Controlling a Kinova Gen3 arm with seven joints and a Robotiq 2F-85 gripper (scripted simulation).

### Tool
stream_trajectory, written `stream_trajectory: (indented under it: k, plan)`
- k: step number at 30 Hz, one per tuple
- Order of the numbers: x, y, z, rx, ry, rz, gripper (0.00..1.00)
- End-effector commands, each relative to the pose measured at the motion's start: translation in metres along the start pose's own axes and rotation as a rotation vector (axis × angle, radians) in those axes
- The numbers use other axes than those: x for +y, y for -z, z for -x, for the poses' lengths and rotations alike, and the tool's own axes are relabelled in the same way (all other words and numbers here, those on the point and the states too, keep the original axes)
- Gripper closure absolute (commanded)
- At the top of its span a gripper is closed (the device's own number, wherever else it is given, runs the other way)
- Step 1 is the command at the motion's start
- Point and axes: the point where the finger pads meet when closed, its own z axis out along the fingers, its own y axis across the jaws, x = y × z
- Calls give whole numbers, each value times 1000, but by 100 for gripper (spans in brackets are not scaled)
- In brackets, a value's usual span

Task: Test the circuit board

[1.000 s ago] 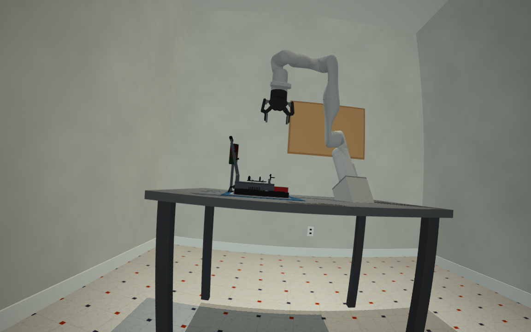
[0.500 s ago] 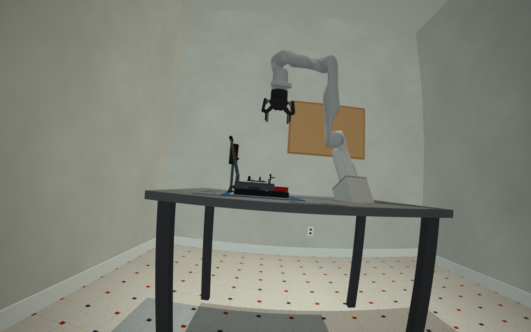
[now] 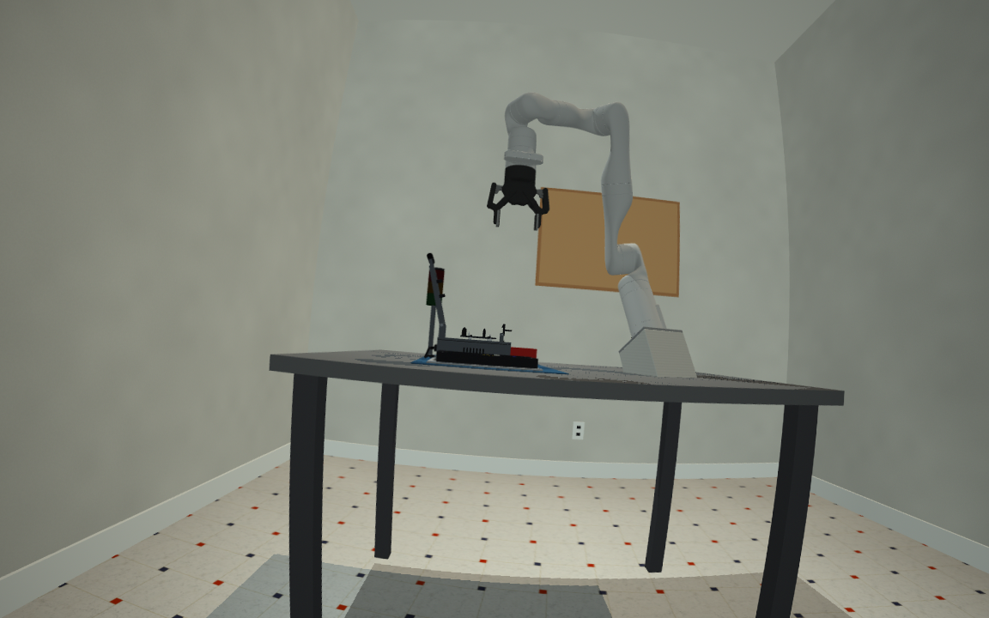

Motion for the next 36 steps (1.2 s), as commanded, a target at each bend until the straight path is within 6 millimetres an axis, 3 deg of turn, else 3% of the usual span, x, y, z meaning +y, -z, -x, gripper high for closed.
stream_trajectory:
  k: [1,17,26,36]
  plan:
    - [0,1,0,1,0,1,0]
    - [0,-13,0,1,1,2,0]
    - [0,-36,0,1,1,2,0]
    - [0,-88,0,1,1,2,0]
